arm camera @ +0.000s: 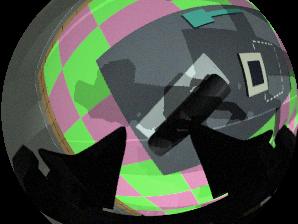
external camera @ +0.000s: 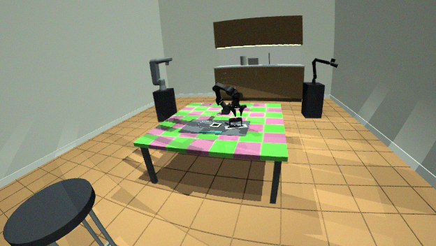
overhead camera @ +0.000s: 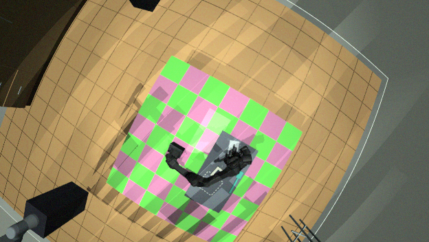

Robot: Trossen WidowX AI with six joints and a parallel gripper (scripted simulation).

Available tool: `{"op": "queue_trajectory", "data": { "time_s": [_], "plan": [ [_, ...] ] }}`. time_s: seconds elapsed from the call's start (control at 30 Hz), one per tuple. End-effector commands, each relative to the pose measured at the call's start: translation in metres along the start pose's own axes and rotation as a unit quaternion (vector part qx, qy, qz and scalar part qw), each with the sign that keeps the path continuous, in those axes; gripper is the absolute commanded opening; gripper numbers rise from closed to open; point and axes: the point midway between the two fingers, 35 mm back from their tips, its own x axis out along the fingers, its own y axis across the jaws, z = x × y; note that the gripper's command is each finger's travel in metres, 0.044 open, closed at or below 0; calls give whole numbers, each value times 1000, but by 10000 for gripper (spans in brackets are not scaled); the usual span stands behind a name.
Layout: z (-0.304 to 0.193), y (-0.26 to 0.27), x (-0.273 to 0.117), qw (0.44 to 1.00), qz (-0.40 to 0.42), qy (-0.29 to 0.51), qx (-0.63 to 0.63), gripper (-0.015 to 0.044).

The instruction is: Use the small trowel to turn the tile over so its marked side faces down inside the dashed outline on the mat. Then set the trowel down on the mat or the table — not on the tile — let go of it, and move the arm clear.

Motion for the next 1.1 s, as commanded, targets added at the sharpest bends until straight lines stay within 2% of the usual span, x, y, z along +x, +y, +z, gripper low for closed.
{"op": "queue_trajectory", "data": {
  "time_s": [0.0,0.5,1.07],
  "plan": [
    [2,1,1,998,14,-14,-63,300],
    [2,3,6,948,53,-75,-305,300],
    [1,-5,7,820,50,-165,-546,300]
  ]
}}
